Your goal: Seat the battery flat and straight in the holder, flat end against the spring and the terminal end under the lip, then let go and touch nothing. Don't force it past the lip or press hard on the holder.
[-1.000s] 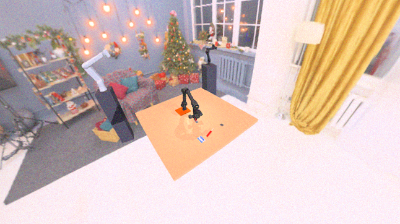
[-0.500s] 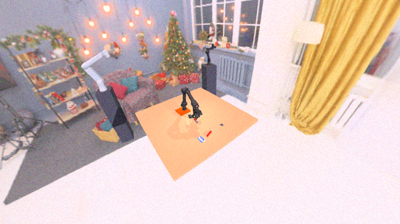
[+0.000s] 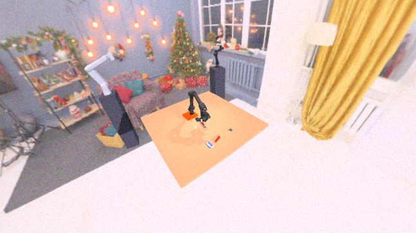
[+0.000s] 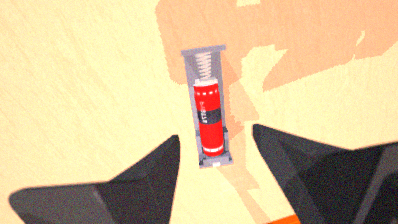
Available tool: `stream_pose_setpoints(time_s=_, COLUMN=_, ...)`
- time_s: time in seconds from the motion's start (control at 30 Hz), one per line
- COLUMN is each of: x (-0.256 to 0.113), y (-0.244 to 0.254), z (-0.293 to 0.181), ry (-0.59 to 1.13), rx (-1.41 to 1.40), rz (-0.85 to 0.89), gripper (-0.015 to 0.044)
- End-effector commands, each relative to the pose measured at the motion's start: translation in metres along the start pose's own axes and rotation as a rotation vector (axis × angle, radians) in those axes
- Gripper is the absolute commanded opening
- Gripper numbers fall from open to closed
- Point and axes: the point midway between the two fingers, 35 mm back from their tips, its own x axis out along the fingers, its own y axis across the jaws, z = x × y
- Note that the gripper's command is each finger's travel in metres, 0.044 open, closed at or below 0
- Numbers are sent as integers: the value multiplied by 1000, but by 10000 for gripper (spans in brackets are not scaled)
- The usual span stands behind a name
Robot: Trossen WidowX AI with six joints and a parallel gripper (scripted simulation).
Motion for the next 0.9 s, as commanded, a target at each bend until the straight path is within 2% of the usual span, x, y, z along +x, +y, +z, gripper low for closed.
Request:
stream_pose_setpoints(time_s=0.0, x=-37, y=0, z=3, ry=-28, rx=1, rz=6, gripper=372)
stream_pose_setpoints(time_s=0.1, x=-55, y=-1, z=-1, ry=-29, rx=1, rz=6, gripper=440)
stream_pose_setpoints(time_s=0.87, x=-57, y=-1, z=-1, ry=-29, rx=1, rz=6, gripper=440)
